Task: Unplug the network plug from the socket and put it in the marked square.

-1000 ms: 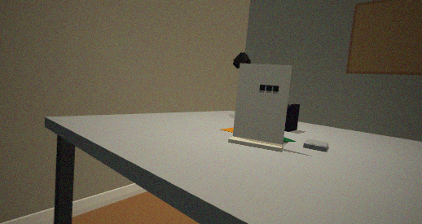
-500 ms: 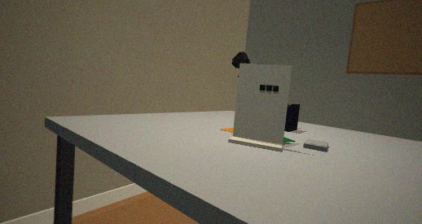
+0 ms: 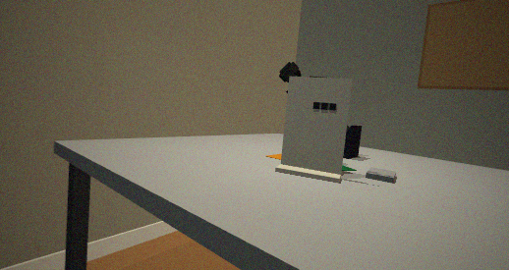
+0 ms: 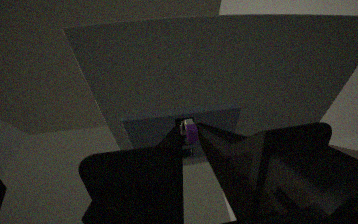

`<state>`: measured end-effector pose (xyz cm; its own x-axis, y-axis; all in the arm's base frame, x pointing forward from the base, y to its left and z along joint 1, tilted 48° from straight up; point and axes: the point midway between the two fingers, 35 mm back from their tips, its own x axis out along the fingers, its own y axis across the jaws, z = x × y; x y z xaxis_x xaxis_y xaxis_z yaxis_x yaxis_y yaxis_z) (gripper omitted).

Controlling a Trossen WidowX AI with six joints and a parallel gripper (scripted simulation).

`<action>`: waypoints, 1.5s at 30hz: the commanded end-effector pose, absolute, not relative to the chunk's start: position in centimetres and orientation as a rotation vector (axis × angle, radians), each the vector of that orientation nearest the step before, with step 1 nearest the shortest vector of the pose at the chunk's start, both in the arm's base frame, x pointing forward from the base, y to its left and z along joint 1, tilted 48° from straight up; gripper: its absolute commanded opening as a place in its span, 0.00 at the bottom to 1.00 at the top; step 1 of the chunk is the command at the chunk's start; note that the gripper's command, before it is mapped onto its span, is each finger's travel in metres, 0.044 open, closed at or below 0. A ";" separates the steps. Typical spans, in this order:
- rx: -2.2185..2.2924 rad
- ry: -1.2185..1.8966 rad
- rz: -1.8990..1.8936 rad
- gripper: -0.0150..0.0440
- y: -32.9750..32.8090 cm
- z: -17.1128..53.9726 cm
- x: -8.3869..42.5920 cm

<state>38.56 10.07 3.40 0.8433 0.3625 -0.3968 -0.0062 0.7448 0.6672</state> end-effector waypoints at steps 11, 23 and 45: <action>0.713 0.537 0.207 0.25 10.0 3.4 38.6; 0.713 0.537 0.207 0.25 9.9 3.5 38.1; 0.713 0.538 0.207 0.25 9.6 3.8 36.8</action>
<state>37.03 9.70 3.81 0.8454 0.3585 -0.3959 -0.0038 0.7452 0.6668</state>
